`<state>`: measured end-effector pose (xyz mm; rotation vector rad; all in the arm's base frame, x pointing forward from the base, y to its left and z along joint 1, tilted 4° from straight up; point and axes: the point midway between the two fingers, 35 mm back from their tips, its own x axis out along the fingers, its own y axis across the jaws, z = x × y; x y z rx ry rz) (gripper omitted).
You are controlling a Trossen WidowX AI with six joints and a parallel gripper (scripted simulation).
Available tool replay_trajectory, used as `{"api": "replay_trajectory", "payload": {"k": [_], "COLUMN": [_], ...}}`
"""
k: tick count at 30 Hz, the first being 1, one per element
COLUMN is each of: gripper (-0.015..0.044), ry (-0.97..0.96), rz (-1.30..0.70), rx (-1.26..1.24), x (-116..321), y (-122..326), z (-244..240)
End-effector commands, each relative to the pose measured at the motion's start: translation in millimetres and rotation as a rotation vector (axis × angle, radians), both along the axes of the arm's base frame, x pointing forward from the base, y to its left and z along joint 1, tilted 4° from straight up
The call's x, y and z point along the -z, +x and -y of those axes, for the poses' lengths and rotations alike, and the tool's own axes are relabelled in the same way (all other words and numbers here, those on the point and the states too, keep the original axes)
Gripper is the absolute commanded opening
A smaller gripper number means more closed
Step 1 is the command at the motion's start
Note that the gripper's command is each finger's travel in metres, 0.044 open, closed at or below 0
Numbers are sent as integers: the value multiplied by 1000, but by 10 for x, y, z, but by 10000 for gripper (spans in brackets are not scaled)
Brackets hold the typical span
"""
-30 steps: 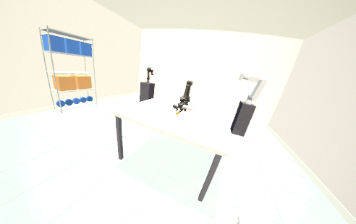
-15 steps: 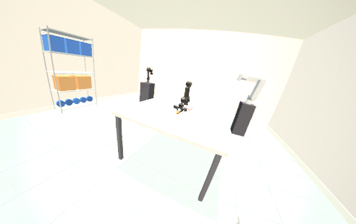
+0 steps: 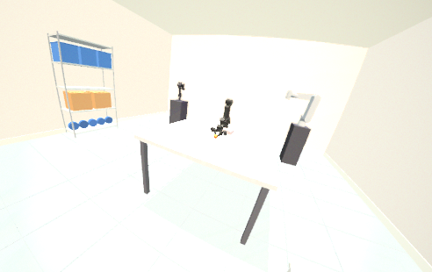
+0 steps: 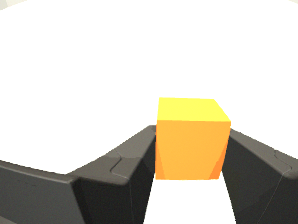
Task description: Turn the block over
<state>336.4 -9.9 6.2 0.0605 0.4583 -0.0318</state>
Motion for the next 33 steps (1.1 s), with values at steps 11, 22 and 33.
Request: {"api": "replay_trajectory", "payload": {"k": [11,22,33], "gripper": [262,440,440], "ry": [1,1,1], "rz": [1,1,1], "rx": [6,6,6], "x": [-1,-1,-1], "y": [-1,-1,-1], "z": [7,7,7]}}
